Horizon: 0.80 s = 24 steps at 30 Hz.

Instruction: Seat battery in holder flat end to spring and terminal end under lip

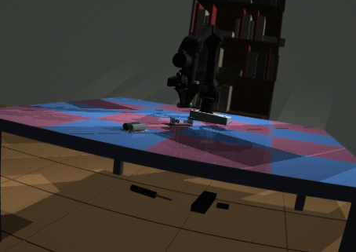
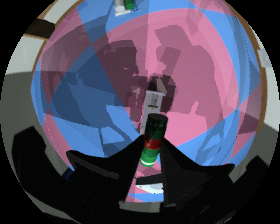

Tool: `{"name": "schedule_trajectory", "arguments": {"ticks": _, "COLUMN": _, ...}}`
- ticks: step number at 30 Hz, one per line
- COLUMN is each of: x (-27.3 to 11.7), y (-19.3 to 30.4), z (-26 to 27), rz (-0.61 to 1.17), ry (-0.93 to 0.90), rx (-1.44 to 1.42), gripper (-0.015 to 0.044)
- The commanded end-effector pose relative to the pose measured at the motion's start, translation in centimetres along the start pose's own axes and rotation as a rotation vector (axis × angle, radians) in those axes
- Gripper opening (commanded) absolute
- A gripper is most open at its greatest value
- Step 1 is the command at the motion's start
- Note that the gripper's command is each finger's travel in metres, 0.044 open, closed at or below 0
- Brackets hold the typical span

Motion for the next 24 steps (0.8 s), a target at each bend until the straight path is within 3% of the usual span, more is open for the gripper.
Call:
{"name": "schedule_trajectory", "arguments": {"ticks": 1, "x": 0.9, "y": -0.4, "z": 0.2, "rz": 0.057, "ry": 0.001, "rx": -0.007, "gripper": 0.0068}}
{"name": "schedule_trajectory", "arguments": {"ticks": 10, "x": 3.3, "y": -1.0, "z": 0.2, "rz": 0.208, "ry": 0.014, "rx": -0.003, "gripper": 0.0068}}
{"name": "schedule_trajectory", "arguments": {"ticks": 24, "x": 4.0, "y": -1.8, "z": 0.4, "rz": 0.289, "ry": 0.028, "rx": -0.006, "gripper": 0.0068}}
Point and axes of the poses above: the point midway between the two fingers, 35 mm back from their tips, its own x axis out along the fingers, its own z axis across the jaws, y = z × x, the point moved 7 cm from there along -x, back along the fingers, and after that the axes turned 3 degrees about x, right-handed, at the moved point
